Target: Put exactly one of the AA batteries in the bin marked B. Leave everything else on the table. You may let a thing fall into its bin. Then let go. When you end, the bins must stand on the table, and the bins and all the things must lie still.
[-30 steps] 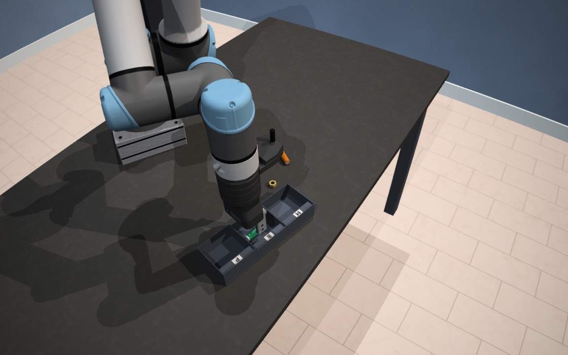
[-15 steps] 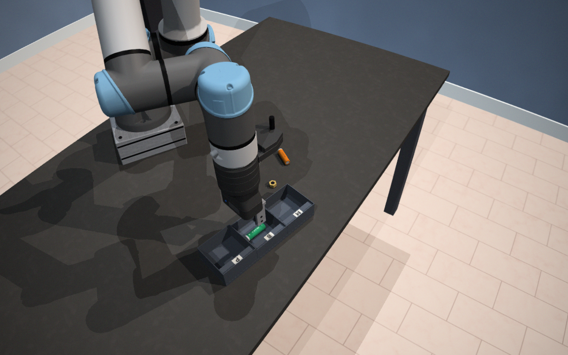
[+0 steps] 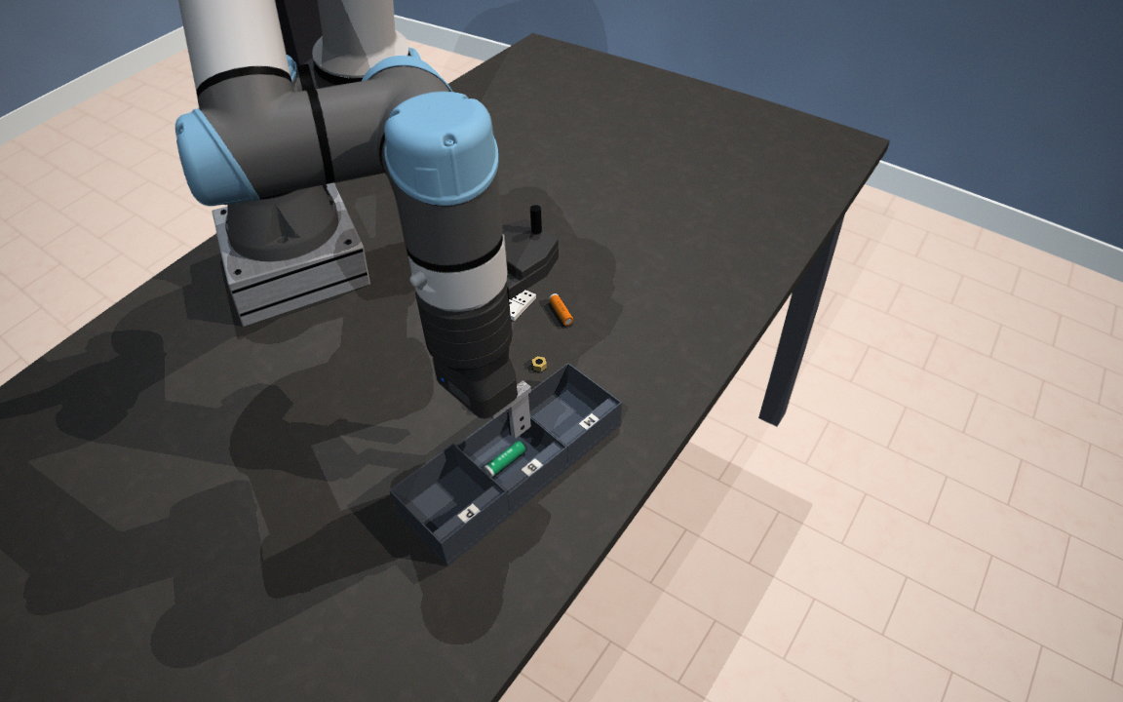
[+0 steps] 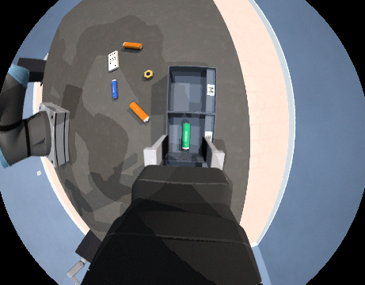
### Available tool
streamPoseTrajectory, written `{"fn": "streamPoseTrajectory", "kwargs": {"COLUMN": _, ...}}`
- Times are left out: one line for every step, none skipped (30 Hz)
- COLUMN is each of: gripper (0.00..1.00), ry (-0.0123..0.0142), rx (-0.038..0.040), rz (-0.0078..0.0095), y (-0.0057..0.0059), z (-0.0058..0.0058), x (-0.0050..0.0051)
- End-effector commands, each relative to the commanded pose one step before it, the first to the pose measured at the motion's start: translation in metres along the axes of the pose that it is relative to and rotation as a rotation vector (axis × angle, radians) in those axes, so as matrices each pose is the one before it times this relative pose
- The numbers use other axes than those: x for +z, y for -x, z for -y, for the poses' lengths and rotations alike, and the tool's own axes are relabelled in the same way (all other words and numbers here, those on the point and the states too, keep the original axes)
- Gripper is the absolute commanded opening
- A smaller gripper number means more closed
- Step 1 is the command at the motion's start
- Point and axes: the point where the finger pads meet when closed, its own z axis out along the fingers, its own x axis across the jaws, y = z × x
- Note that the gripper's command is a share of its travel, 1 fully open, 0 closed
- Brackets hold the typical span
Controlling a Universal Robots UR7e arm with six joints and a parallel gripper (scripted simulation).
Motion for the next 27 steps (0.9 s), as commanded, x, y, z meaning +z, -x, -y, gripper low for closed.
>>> {"fn": "streamPoseTrajectory", "kwargs": {"gripper": 1.0, "ry": 0.00077, "rx": -0.00017, "rz": -0.00198, "y": -0.00058, "z": -0.00028, "x": -0.01236}}
{"fn": "streamPoseTrajectory", "kwargs": {"gripper": 1.0, "ry": 0.0, "rx": 0.0, "rz": 0.0, "y": -0.00001, "z": 0.0, "x": -0.00401}}
{"fn": "streamPoseTrajectory", "kwargs": {"gripper": 1.0, "ry": 0.0, "rx": 0.0, "rz": 0.0, "y": 0.0, "z": 0.0, "x": -0.004}}
{"fn": "streamPoseTrajectory", "kwargs": {"gripper": 1.0, "ry": 0.0, "rx": 0.0, "rz": 0.0, "y": 0.0, "z": 0.0, "x": -0.004}}
{"fn": "streamPoseTrajectory", "kwargs": {"gripper": 1.0, "ry": 0.0, "rx": 0.0, "rz": 0.0, "y": 0.0, "z": 0.0, "x": -0.004}}
{"fn": "streamPoseTrajectory", "kwargs": {"gripper": 1.0, "ry": 0.0, "rx": 0.0, "rz": 0.0, "y": 0.0, "z": 0.0, "x": -0.004}}
{"fn": "streamPoseTrajectory", "kwargs": {"gripper": 1.0, "ry": 0.0, "rx": 0.0, "rz": 0.0, "y": 0.0, "z": 0.0, "x": -0.004}}
{"fn": "streamPoseTrajectory", "kwargs": {"gripper": 1.0, "ry": 0.0, "rx": 0.0, "rz": 0.0, "y": 0.0, "z": 0.0, "x": -0.004}}
{"fn": "streamPoseTrajectory", "kwargs": {"gripper": 1.0, "ry": 0.0, "rx": 0.0, "rz": 0.0, "y": 0.0, "z": 0.0, "x": -0.004}}
{"fn": "streamPoseTrajectory", "kwargs": {"gripper": 1.0, "ry": 0.0, "rx": 0.0, "rz": 0.0, "y": 0.0, "z": 0.0, "x": -0.004}}
{"fn": "streamPoseTrajectory", "kwargs": {"gripper": 1.0, "ry": 0.0, "rx": 0.0, "rz": 0.0, "y": 0.0, "z": 0.0, "x": -0.004}}
{"fn": "streamPoseTrajectory", "kwargs": {"gripper": 1.0, "ry": 0.0, "rx": 0.0, "rz": 0.0, "y": 0.0, "z": 0.0, "x": -0.004}}
{"fn": "streamPoseTrajectory", "kwargs": {"gripper": 1.0, "ry": 0.0, "rx": 0.0, "rz": 0.0, "y": 0.0, "z": 0.0, "x": -0.004}}
{"fn": "streamPoseTrajectory", "kwargs": {"gripper": 1.0, "ry": 0.0, "rx": 0.0, "rz": 0.0, "y": 0.0, "z": 0.0, "x": -0.004}}
{"fn": "streamPoseTrajectory", "kwargs": {"gripper": 1.0, "ry": 0.0, "rx": 0.0, "rz": 0.0, "y": 0.0, "z": 0.0, "x": -0.004}}
{"fn": "streamPoseTrajectory", "kwargs": {"gripper": 1.0, "ry": 0.0, "rx": 0.0, "rz": 0.0, "y": 0.0, "z": 0.0, "x": -0.004}}
{"fn": "streamPoseTrajectory", "kwargs": {"gripper": 1.0, "ry": 0.0, "rx": 0.0, "rz": 0.0, "y": 0.0, "z": 0.0, "x": 0.0}}
{"fn": "streamPoseTrajectory", "kwargs": {"gripper": 1.0, "ry": 0.0, "rx": 0.0, "rz": 0.0, "y": 0.0, "z": 0.0, "x": 0.0}}
{"fn": "streamPoseTrajectory", "kwargs": {"gripper": 1.0, "ry": 0.0, "rx": 0.0, "rz": 0.0, "y": -0.00001, "z": 0.0, "x": -0.00401}}
{"fn": "streamPoseTrajectory", "kwargs": {"gripper": 1.0, "ry": 0.0, "rx": 0.0, "rz": 0.0, "y": 0.0, "z": 0.0, "x": -0.004}}
{"fn": "streamPoseTrajectory", "kwargs": {"gripper": 1.0, "ry": 0.0, "rx": 0.0, "rz": 0.0, "y": 0.0, "z": 0.0, "x": -0.004}}
{"fn": "streamPoseTrajectory", "kwargs": {"gripper": 1.0, "ry": 0.0, "rx": 0.0, "rz": 0.0, "y": 0.0, "z": 0.0, "x": -0.004}}
{"fn": "streamPoseTrajectory", "kwargs": {"gripper": 1.0, "ry": 0.0, "rx": 0.0, "rz": 0.0, "y": 0.0, "z": 0.0, "x": -0.004}}
{"fn": "streamPoseTrajectory", "kwargs": {"gripper": 1.0, "ry": 0.0, "rx": 0.0, "rz": 0.0, "y": 0.0, "z": 0.0, "x": -0.004}}
{"fn": "streamPoseTrajectory", "kwargs": {"gripper": 1.0, "ry": 0.0, "rx": 0.0, "rz": 0.0, "y": 0.0, "z": 0.0, "x": -0.004}}
{"fn": "streamPoseTrajectory", "kwargs": {"gripper": 1.0, "ry": 0.0, "rx": 0.0, "rz": 0.0, "y": 0.0, "z": 0.0, "x": -0.004}}
{"fn": "streamPoseTrajectory", "kwargs": {"gripper": 1.0, "ry": 0.0, "rx": 0.0, "rz": 0.0, "y": 0.0, "z": 0.0, "x": -0.004}}
